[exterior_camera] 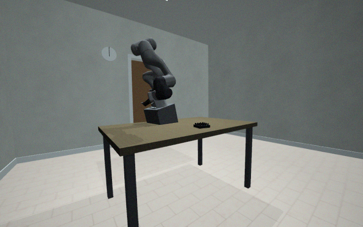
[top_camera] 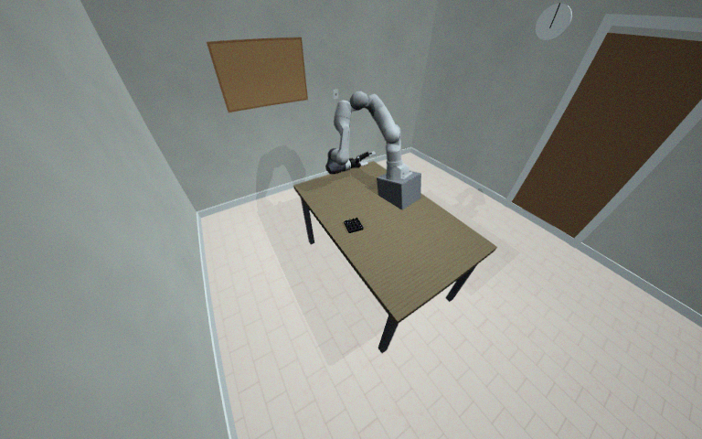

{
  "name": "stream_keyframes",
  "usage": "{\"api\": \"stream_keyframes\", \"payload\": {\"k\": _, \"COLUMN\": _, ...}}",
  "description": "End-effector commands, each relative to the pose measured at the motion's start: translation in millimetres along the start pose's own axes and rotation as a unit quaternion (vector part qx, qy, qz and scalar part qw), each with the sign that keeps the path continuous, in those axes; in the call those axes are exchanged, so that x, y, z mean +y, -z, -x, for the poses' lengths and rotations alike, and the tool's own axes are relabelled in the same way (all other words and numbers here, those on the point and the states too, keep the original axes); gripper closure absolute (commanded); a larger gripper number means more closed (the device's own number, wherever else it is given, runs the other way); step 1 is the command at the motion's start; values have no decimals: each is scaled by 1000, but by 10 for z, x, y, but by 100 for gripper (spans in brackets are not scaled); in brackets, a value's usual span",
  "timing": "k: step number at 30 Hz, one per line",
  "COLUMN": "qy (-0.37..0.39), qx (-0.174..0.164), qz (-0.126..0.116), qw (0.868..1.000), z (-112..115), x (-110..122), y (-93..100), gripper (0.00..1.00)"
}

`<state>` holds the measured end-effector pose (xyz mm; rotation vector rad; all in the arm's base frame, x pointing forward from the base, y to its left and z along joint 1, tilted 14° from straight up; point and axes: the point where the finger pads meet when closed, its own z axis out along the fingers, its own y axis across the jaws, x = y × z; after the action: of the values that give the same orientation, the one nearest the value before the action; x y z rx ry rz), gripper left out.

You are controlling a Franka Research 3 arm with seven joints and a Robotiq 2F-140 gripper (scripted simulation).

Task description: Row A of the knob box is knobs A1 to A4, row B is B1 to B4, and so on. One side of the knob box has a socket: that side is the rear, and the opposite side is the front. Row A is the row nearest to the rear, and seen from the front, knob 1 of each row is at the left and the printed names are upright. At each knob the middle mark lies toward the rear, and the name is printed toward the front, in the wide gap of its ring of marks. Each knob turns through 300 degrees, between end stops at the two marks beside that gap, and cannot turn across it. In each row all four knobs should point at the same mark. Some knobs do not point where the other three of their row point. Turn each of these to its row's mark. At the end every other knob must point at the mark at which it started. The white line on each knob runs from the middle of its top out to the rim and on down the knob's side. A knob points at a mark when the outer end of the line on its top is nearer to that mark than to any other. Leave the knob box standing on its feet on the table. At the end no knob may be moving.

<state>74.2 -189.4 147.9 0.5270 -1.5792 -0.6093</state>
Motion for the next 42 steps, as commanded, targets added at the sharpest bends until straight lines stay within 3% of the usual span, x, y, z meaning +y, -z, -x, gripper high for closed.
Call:
{"api": "stream_keyframes", "payload": {"k": 1, "qy": 63, "qx": 4, "qz": -45, "qw": 997, "z": 254, "x": -8, "y": 191, "gripper": 0}}
{"api": "stream_keyframes", "payload": {"k": 7, "qy": 122, "qx": 28, "qz": -115, "qw": 985, "z": 583, "x": 27, "y": 503, "gripper": 0}}
{"api": "stream_keyframes", "payload": {"k": 13, "qy": 179, "qx": 52, "qz": -181, "qw": 966, "z": 901, "x": 60, "y": 805, "gripper": 0}}
{"api": "stream_keyframes", "payload": {"k": 15, "qy": 179, "qx": 52, "qz": -181, "qw": 966, "z": 901, "x": 60, "y": 805, "gripper": 0}}
{"api": "stream_keyframes", "payload": {"k": 16, "qy": 201, "qx": 61, "qz": -208, "qw": 955, "z": 1031, "x": 73, "y": 928, "gripper": 0}}
{"api": "stream_keyframes", "payload": {"k": 28, "qy": 300, "qx": 102, "qz": -325, "qw": 891, "z": 1623, "x": 138, "y": 1489, "gripper": 0}}
{"api": "stream_keyframes", "payload": {"k": 30, "qy": 311, "qx": 107, "qz": -337, "qw": 882, "z": 1692, "x": 154, "y": 1553, "gripper": 0}}
{"api": "stream_keyframes", "payload": {"k": 32, "qy": 311, "qx": 107, "qz": -337, "qw": 882, "z": 1692, "x": 154, "y": 1553, "gripper": 0}}
{"api": "stream_keyframes", "payload": {"k": 33, "qy": 332, "qx": 116, "qz": -363, "qw": 863, "z": 1824, "x": 155, "y": 1680, "gripper": 0}}
{"api": "stream_keyframes", "payload": {"k": 39, "qy": 374, "qx": 134, "qz": -412, "qw": 820, "z": 2099, "x": 197, "y": 1937, "gripper": 0}}
{"api": "stream_keyframes", "payload": {"k": 41, "qy": 374, "qx": 134, "qz": -412, "qw": 820, "z": 2099, "x": 197, "y": 1937, "gripper": 0}}
{"api": "stream_keyframes", "payload": {"k": 42, "qy": 391, "qx": 141, "qz": -433, "qw": 800, "z": 2218, "x": 203, "y": 2051, "gripper": 0}}
